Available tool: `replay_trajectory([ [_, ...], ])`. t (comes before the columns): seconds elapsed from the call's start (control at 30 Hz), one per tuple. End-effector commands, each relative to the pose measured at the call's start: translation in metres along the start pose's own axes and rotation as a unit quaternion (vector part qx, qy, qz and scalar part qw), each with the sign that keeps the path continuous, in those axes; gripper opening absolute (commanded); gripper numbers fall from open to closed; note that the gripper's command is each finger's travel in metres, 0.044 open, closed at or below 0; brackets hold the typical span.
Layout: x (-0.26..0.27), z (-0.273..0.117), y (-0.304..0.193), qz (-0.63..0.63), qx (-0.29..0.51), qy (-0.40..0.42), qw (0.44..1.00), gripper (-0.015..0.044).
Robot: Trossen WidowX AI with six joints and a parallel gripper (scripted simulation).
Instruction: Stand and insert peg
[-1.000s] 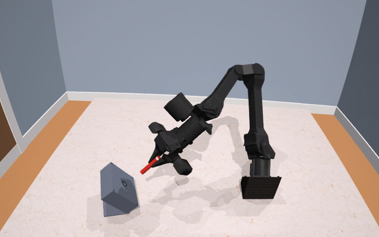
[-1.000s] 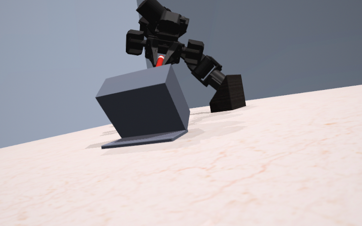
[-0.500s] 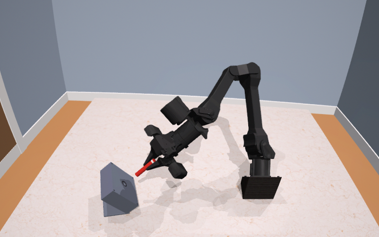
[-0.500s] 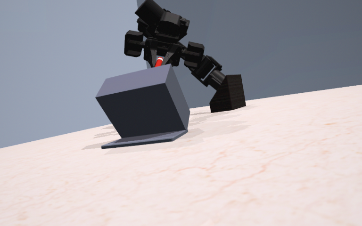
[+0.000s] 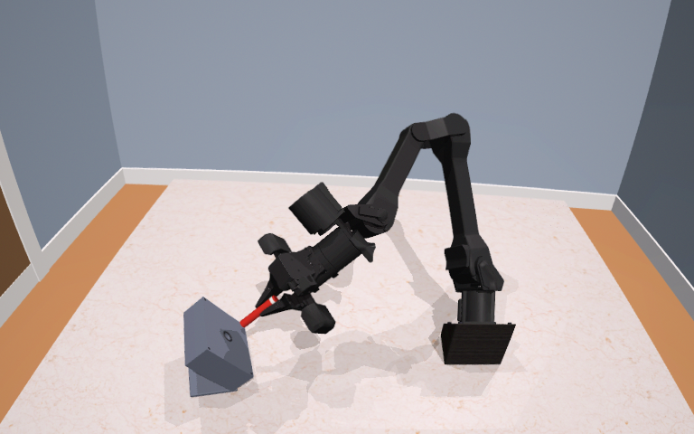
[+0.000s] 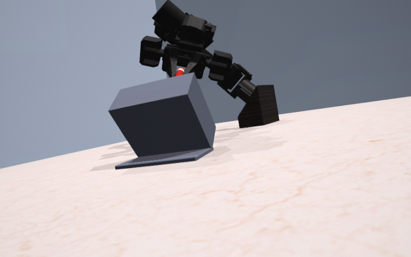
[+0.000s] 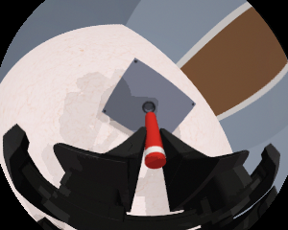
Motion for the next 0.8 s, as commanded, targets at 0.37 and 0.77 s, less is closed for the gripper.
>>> replay_trajectory([
  [0.37, 0.001, 0.012, 0.001, 0.003, -0.005, -0.004, 1.0, 0.0],
  [0.77, 0.002, 0.028, 0.001, 0.004, -0.005, -0.005, 1.0, 0.0],
])
Point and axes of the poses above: the point midway between the two fingers, 35 mm back from their tips, its own z axis out along the fingers, its own x axis across the jaws, y = z × x, the point moved 5 cm from there along -z, back along the fingers, and after that the axes turned 14 degrees about -z, right-handed, at the moved point
